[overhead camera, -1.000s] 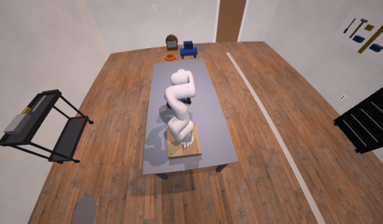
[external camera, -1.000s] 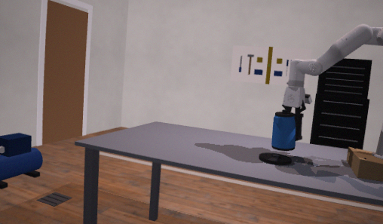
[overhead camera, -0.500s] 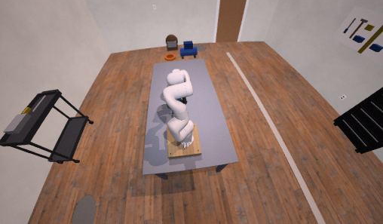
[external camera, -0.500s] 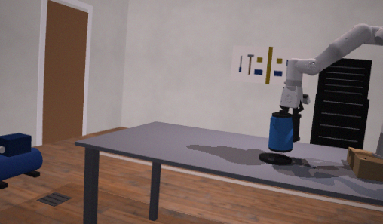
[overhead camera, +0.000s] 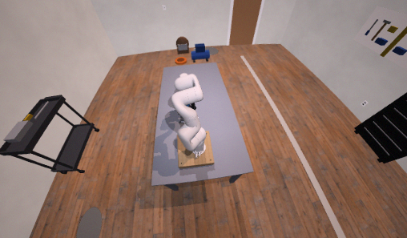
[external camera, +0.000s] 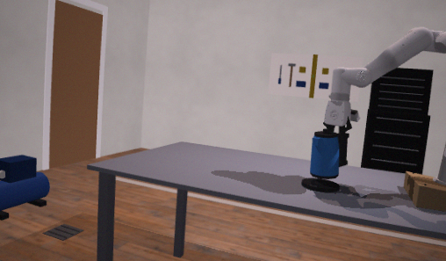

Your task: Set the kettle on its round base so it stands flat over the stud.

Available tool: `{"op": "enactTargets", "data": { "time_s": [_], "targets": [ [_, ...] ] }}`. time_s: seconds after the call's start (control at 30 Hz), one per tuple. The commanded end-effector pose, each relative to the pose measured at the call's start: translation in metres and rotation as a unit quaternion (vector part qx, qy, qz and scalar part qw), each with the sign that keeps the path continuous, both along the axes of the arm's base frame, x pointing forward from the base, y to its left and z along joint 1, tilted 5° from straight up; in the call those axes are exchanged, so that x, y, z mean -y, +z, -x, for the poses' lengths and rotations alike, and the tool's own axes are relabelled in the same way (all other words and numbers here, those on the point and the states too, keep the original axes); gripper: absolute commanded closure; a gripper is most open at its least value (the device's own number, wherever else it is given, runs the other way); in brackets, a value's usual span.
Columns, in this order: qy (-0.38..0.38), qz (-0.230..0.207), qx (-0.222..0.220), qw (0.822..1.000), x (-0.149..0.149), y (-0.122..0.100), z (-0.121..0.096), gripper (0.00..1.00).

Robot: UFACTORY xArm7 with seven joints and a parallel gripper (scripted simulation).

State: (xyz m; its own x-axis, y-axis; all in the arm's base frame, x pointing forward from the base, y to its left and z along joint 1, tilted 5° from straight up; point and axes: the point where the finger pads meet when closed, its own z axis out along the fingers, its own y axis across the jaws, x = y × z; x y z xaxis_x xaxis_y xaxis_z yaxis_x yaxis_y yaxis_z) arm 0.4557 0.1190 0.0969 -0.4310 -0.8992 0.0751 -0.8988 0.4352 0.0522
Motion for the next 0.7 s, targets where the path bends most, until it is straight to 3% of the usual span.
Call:
{"op": "enactTargets", "data": {
  "time_s": [0.0, 0.67],
  "targets": [
    [0.000, -0.001, 0.002, 1.000, -0.0040, 0.0016, -0.0022, 1.00],
    [0.000, -0.001, 0.002, 1.000, -0.0124, 0.0012, -0.0031, 1.00]
  ]
}}
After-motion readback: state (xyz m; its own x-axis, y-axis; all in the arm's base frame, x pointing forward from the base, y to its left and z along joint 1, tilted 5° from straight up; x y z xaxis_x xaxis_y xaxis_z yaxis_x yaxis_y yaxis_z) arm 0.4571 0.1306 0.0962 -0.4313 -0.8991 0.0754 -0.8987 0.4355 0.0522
